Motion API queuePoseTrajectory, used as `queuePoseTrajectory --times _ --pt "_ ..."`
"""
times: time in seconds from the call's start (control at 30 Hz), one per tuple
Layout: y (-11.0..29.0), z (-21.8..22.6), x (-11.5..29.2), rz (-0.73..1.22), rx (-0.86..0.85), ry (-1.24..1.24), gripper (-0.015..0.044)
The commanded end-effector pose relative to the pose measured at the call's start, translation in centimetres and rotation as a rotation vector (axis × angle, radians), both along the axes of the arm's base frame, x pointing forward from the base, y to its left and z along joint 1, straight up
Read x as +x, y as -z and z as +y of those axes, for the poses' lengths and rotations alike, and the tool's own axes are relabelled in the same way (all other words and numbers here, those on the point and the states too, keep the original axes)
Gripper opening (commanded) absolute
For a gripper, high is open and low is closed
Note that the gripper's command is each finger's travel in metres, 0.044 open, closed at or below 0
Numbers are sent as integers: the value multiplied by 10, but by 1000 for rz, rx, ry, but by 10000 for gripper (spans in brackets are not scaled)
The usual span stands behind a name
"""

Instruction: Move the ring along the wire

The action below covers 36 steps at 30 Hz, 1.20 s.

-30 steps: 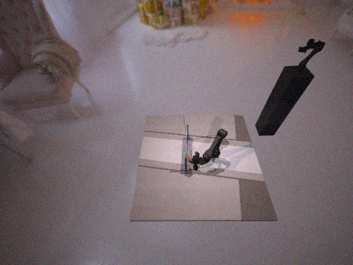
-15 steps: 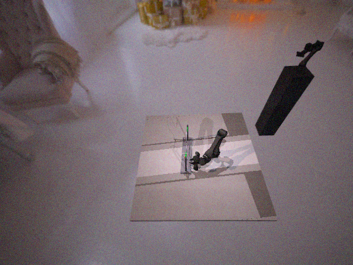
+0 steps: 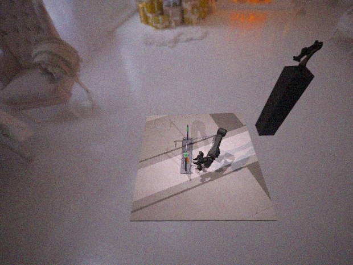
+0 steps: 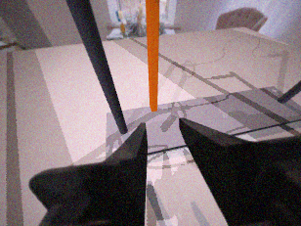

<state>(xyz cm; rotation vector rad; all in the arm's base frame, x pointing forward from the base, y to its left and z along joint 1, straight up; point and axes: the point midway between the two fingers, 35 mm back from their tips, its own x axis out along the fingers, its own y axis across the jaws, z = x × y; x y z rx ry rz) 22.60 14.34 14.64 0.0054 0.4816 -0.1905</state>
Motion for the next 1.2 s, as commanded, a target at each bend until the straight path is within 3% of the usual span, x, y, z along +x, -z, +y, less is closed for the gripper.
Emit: queuePoseTrajectory --times 0.0,0.6,0.8,0.97,1.17 --pt "-4 0 -3 -8 6 4 160" --pt "-4 0 -3 -8 6 4 160" --pt "-23 6 -37 -9 3 -2 317" --pt "-24 6 -38 -11 2 -2 440" --pt "-24 6 -38 -11 2 -2 440"
